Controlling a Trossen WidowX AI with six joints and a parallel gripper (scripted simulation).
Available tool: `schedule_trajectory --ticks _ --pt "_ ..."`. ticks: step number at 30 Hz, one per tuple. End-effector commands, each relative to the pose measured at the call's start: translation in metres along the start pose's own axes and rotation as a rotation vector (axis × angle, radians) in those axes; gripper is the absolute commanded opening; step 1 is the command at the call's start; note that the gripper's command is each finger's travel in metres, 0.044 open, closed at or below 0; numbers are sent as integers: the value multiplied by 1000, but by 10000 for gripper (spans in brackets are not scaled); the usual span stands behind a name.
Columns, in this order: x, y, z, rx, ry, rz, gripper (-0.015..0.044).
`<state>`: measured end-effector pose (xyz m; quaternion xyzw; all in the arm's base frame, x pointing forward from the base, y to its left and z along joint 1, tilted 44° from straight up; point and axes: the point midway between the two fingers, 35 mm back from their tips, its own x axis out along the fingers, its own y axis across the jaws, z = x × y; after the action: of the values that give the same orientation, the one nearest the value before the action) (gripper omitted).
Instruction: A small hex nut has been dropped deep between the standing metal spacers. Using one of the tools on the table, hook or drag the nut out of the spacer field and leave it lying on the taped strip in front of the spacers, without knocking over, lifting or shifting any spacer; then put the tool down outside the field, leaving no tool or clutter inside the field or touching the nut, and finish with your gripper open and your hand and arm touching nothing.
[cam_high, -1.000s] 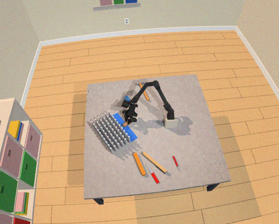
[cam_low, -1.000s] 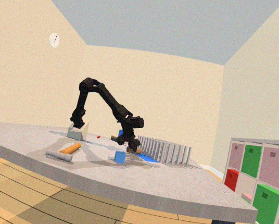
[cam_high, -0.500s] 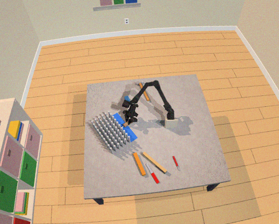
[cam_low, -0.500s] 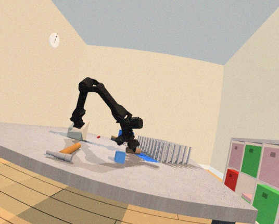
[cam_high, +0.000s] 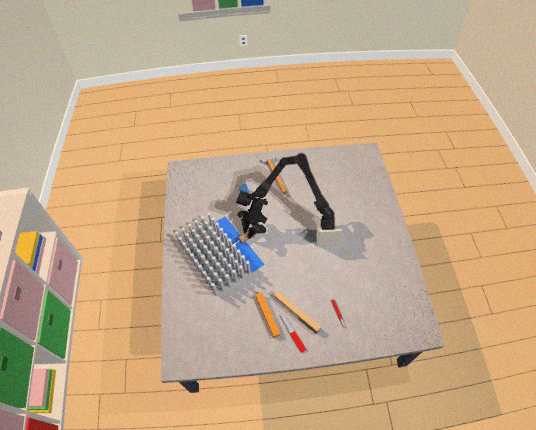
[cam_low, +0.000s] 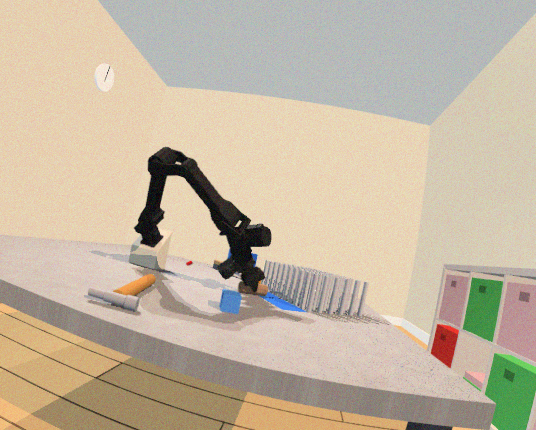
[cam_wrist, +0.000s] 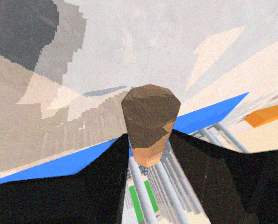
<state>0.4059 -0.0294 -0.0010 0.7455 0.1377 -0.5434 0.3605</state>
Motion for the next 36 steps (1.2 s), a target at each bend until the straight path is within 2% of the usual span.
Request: schedule_trajectory --ticks 1,36 --pt "-4 2 3 -3 1 6 0" --pt "-17 1 25 -5 -8 6 0"
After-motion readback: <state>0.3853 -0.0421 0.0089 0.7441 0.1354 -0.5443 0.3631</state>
